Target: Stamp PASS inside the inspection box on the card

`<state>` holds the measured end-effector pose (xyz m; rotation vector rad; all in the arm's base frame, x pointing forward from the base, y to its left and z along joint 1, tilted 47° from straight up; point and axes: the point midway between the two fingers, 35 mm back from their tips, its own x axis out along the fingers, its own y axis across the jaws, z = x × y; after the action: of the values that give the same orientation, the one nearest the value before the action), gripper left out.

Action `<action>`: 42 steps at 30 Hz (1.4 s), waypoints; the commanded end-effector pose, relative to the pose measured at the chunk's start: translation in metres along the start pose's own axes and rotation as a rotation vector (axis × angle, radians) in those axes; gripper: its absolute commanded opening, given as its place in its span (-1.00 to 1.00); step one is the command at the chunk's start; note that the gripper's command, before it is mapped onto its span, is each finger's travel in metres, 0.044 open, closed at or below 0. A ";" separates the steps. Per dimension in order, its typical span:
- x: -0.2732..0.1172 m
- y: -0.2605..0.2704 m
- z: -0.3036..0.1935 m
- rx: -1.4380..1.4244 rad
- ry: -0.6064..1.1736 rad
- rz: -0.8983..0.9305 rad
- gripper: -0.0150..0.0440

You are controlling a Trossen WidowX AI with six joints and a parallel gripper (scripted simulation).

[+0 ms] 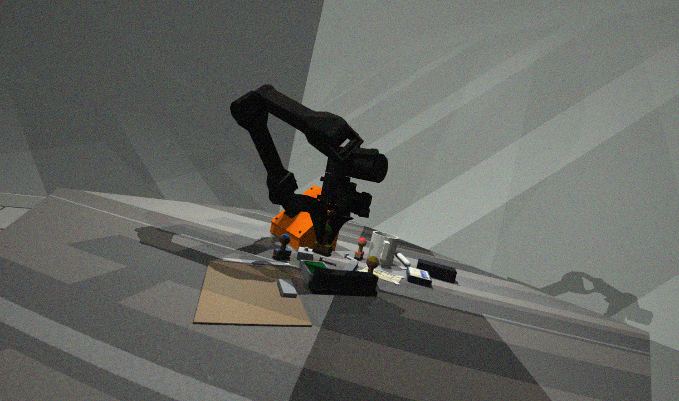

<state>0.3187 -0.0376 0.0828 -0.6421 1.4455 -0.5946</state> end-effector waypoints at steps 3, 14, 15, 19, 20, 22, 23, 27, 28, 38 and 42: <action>0.005 0.000 -0.001 -0.008 0.003 -0.004 -0.49; 0.012 0.000 -0.001 -0.007 0.003 -0.005 -0.49; 0.013 0.000 -0.001 -0.007 0.003 -0.005 -0.49; 0.015 0.000 -0.001 -0.007 0.002 -0.005 -0.49; 0.016 0.000 -0.001 -0.007 0.002 -0.005 -0.49; 0.017 0.000 -0.001 -0.007 0.002 -0.005 -0.49; 0.018 0.000 -0.001 -0.007 0.002 -0.005 -0.49; 0.021 -0.001 -0.002 -0.006 0.003 -0.006 -0.49; 0.021 -0.001 -0.002 -0.006 0.003 -0.006 -0.49; 0.028 -0.001 -0.002 -0.005 0.003 -0.007 -0.49; 0.030 -0.001 -0.002 -0.005 0.003 -0.007 -0.49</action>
<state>0.3191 -0.0582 0.0644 -0.6410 1.4429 -0.5994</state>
